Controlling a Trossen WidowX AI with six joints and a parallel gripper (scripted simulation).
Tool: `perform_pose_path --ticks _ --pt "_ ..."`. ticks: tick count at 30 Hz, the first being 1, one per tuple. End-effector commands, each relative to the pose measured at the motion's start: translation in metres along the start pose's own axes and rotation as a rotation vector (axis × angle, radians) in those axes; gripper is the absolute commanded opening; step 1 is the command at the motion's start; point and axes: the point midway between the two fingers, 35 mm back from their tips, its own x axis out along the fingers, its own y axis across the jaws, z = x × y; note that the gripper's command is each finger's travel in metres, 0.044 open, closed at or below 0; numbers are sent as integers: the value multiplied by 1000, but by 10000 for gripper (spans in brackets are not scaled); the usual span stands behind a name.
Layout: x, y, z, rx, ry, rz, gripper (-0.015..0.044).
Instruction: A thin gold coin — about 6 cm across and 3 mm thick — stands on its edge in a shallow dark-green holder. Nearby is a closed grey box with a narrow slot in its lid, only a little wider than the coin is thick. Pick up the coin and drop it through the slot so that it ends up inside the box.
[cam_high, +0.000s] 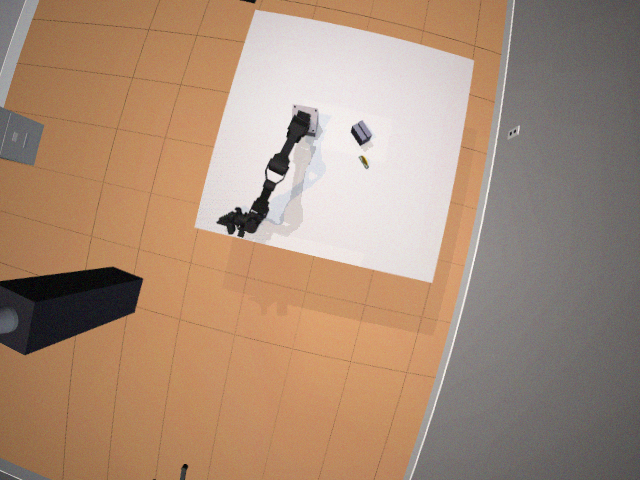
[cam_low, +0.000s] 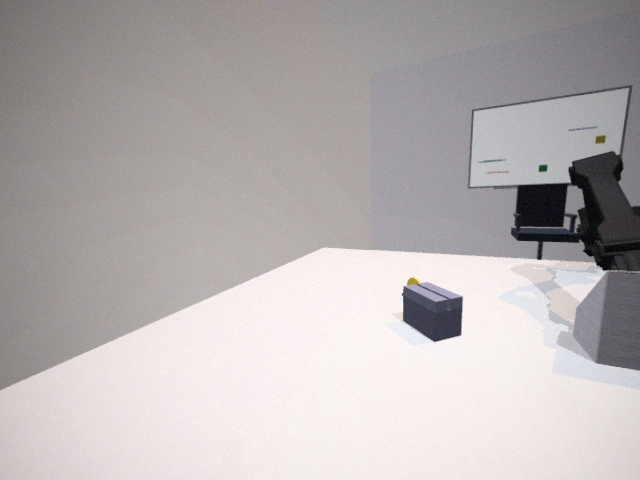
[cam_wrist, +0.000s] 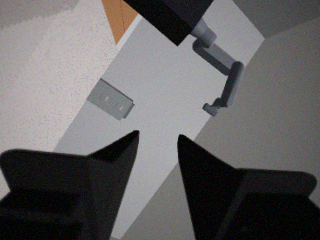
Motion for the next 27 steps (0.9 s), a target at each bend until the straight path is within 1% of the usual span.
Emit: perform_pose_path --ticks 1,9,17,19,22,27 --pt "-39 -19 30 145 -147 36 161" --pt "-131 -38 84 374 -410 169 161" --pt "-237 -49 121 543 -666 363 161" --pt "-258 -51 124 571 -711 407 161" --pt "-277 -50 128 600 -748 463 161" --pt "-328 -40 133 673 -821 636 161"
